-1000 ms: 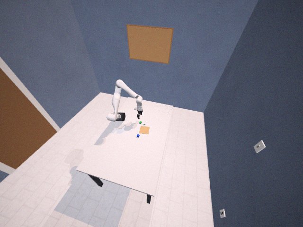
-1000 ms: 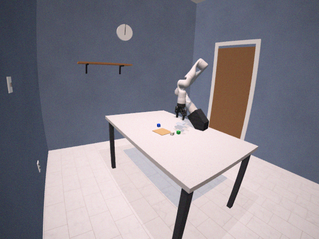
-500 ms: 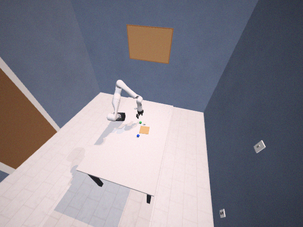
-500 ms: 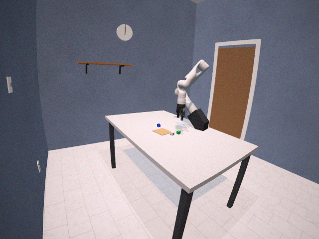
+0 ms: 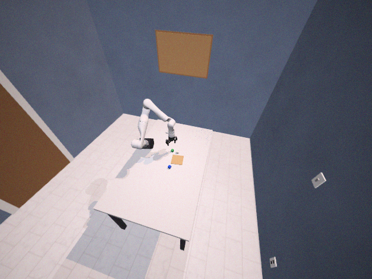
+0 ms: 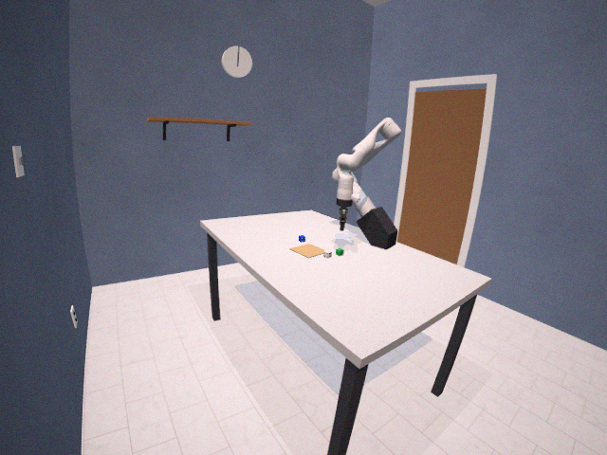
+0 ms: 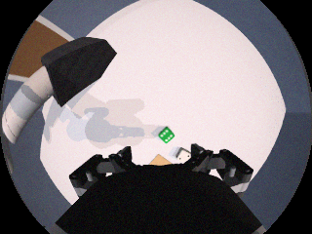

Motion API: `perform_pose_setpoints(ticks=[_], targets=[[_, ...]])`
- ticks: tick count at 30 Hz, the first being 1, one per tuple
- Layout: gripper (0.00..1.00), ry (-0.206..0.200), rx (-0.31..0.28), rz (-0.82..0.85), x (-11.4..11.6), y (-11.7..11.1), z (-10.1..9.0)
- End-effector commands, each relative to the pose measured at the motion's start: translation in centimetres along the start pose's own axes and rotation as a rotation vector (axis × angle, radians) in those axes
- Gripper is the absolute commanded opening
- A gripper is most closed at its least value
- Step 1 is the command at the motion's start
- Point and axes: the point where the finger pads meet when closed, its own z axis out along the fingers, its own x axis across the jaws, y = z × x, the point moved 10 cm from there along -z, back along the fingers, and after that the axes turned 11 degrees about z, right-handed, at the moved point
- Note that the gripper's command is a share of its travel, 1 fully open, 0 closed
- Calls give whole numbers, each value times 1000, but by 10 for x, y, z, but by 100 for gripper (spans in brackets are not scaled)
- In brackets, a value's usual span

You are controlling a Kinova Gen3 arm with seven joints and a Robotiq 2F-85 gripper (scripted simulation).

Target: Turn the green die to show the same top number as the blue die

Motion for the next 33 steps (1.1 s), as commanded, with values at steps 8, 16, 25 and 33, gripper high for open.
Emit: perform_pose_setpoints(ticks=[8, 16, 25, 33], targets=[[100, -12, -9, 341, -3, 0, 7], [100, -15, -12, 627, -4, 1, 12], [100, -14, -14, 962, -4, 1, 17], [100, -10, -13, 1250, -3, 1, 21]])
